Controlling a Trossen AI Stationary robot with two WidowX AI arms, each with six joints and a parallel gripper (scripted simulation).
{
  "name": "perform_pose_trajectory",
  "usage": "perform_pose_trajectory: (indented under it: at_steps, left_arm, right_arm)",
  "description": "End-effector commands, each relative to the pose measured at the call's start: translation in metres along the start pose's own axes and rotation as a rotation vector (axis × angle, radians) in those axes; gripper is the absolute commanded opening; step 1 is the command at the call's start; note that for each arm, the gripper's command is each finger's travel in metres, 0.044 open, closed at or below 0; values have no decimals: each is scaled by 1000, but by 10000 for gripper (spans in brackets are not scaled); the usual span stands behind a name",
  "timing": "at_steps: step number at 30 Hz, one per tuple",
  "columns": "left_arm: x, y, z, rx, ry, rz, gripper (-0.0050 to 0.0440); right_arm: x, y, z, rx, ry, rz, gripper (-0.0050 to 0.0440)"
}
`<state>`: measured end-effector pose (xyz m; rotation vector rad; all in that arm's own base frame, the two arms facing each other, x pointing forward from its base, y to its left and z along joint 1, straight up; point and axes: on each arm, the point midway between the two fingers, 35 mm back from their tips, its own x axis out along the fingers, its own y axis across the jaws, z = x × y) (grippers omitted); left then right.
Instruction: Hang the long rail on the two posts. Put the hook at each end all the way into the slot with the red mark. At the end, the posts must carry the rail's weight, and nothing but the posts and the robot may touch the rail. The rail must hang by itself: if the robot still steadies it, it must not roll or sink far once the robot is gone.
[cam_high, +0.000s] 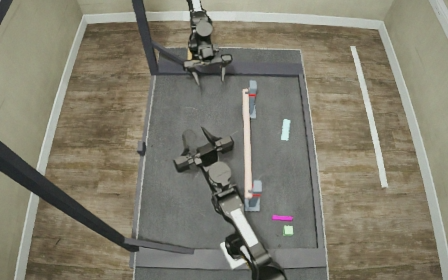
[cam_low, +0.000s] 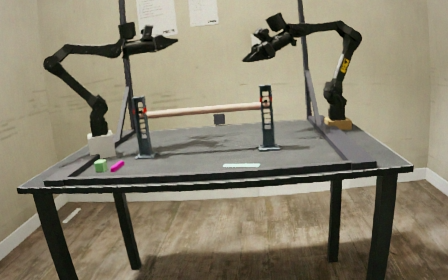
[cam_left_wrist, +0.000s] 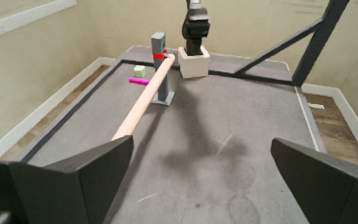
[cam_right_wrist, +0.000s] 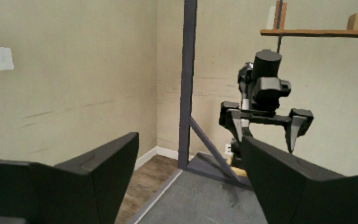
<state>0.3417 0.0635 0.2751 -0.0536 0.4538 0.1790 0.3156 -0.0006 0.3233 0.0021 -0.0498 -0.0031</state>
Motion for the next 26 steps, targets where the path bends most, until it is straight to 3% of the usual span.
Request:
perform_pose_trajectory:
  at_steps: [1, 9, 11, 15, 26]
  left_arm:
    - [-15, -20, 7, 32, -146, -48, 440]
    - [-41, -49, 14, 55, -371, -143, 440]
    - [-41, -49, 14, 55, -371, -143, 440]
    - [-59, -57, 29, 52, -515, -177, 440]
    - [-58, -58, 28, 52, -518, -179, 440]
  right_arm:
    - [-1, 1, 7, -2, -17, 3, 300]
    - [-1, 1, 7, -2, -17, 3, 300]
    - [-1, 1, 7, -2, -17, 3, 300]
    - [-1, 1, 7, -2, -17, 3, 300]
    - [-1, 1, 7, -2, -17, 3, 300]
